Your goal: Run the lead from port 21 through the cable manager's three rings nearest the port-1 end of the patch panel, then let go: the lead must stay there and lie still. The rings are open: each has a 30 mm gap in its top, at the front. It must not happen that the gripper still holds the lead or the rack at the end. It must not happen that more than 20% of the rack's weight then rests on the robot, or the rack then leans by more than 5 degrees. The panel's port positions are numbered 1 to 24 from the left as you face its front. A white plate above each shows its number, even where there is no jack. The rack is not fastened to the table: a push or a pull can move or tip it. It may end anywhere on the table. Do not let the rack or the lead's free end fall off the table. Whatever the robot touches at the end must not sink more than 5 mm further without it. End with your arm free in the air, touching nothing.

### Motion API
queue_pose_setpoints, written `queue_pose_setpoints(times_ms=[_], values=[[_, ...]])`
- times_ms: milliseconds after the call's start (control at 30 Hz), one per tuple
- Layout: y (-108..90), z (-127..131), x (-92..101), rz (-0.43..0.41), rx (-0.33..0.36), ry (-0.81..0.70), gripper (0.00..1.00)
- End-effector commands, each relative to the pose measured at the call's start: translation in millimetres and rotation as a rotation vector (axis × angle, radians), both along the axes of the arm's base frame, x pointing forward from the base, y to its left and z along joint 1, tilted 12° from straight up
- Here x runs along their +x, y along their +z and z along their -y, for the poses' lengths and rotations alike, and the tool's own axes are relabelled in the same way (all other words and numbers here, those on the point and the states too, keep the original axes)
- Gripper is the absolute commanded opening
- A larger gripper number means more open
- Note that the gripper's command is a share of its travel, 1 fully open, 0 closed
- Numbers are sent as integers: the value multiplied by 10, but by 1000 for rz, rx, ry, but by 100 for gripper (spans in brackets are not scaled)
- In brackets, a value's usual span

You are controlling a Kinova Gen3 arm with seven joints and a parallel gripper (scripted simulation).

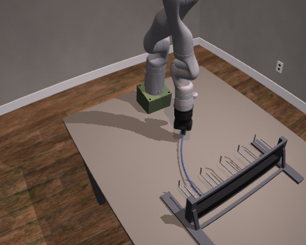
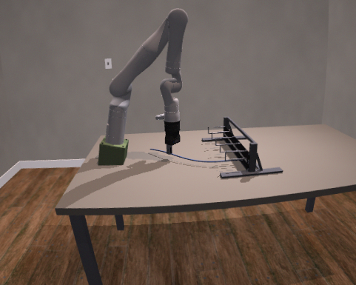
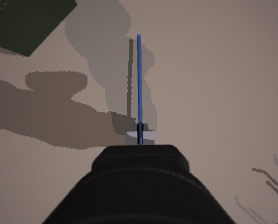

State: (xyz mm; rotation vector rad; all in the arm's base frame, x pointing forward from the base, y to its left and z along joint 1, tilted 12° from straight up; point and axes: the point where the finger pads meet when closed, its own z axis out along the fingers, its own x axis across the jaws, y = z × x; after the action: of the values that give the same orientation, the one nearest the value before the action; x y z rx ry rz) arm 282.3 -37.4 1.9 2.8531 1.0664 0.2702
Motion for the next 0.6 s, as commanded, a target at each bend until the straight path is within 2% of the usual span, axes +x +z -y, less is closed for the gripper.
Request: queue_pose_setpoints(times_ms=[0,567], values=[[48,-5,25,10,-4,5,0],[113,-6,11,10,-4,5,0]])
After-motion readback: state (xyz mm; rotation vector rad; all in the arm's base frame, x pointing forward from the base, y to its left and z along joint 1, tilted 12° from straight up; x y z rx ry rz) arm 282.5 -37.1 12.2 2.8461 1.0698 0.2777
